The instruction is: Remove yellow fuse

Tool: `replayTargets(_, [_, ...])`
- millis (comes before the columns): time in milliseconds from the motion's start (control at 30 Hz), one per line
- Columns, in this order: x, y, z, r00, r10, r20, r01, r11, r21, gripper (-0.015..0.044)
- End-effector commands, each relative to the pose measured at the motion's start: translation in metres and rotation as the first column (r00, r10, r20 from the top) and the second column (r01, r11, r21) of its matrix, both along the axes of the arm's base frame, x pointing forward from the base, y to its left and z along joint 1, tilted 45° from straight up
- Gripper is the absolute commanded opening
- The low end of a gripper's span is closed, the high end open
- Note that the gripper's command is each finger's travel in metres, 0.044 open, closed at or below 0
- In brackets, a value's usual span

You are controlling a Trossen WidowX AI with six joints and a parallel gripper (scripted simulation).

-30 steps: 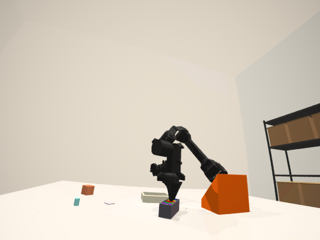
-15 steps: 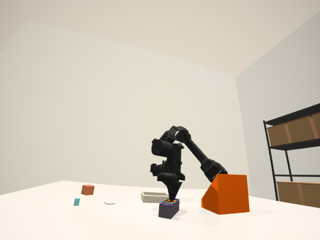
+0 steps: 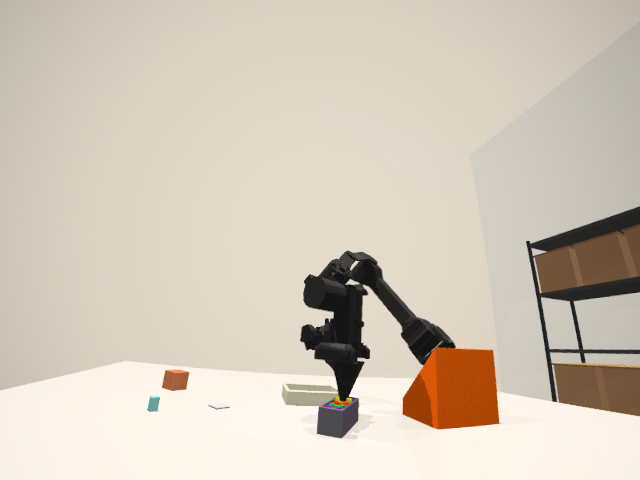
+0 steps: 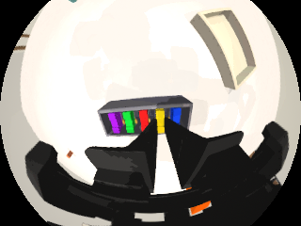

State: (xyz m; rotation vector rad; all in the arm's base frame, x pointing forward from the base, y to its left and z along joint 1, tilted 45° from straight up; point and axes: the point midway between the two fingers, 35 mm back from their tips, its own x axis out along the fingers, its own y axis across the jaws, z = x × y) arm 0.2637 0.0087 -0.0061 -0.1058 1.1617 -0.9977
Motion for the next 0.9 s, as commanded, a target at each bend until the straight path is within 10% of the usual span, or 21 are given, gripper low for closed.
replayTargets(0, [-0.0002, 0.0019, 0.0015, 1.000, -0.006, 0.002, 0.006, 1.000, 0.003, 0.0000])
replayTargets(867, [-0.0004, 0.0109, 0.0104, 1.000, -0.005, 0.001, 0.005, 1.000, 0.003, 0.0000])
